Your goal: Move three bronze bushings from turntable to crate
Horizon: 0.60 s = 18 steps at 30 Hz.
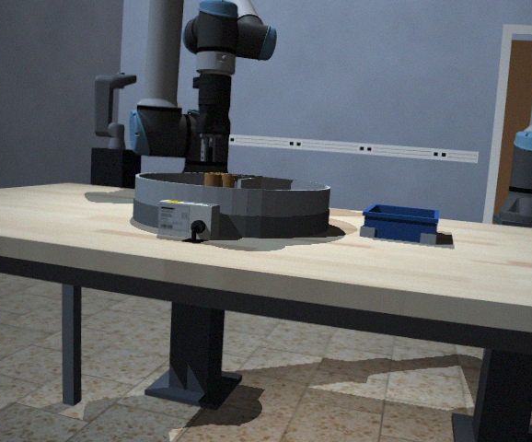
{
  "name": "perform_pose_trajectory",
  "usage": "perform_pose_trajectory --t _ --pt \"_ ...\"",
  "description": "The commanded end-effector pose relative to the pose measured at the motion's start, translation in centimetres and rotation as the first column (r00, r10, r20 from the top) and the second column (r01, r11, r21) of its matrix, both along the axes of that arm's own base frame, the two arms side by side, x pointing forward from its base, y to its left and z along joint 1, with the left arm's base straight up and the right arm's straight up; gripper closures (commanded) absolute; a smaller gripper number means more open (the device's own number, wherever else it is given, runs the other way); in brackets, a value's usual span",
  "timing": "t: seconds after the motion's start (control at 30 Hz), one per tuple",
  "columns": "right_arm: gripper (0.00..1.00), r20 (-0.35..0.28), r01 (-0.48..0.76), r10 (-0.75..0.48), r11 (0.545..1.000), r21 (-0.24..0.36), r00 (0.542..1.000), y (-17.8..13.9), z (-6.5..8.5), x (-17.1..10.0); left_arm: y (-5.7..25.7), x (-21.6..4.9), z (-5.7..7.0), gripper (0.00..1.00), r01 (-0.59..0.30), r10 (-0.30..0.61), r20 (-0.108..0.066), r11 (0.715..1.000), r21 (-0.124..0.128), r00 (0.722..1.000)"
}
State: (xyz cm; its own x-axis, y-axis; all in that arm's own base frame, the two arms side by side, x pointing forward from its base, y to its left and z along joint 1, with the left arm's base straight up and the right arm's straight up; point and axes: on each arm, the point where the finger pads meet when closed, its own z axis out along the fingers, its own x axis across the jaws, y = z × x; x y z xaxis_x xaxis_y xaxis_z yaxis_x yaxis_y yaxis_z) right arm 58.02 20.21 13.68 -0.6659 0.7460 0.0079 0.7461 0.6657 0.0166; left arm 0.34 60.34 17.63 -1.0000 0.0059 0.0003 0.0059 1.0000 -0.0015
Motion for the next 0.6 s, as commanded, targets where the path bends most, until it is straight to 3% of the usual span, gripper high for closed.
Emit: perform_pose_trajectory --t 0.0,0.2,0.4,0.57 --pt "0.64 0.001 0.000 0.000 1.000 0.001 1.000 0.0 0.1 0.1 0.1 0.0 0.1 0.00 0.000 0.000 0.000 1.000 0.002 1.000" --pt "0.64 0.001 0.000 0.000 1.000 0.001 1.000 0.0 -0.1 0.1 0.1 0.0 0.1 0.00 0.000 0.000 0.000 1.000 0.002 1.000" --pt "0.64 0.001 0.000 0.000 1.000 0.001 1.000 0.0 -2.3 0.1 0.1 0.0 0.1 0.00 0.000 0.000 0.000 1.000 0.002 1.000" --pt "0.64 0.001 0.000 0.000 1.000 0.001 1.000 0.0 -2.3 0.1 0.1 0.0 0.1 0.00 0.000 0.000 0.000 1.000 0.002 1.000"
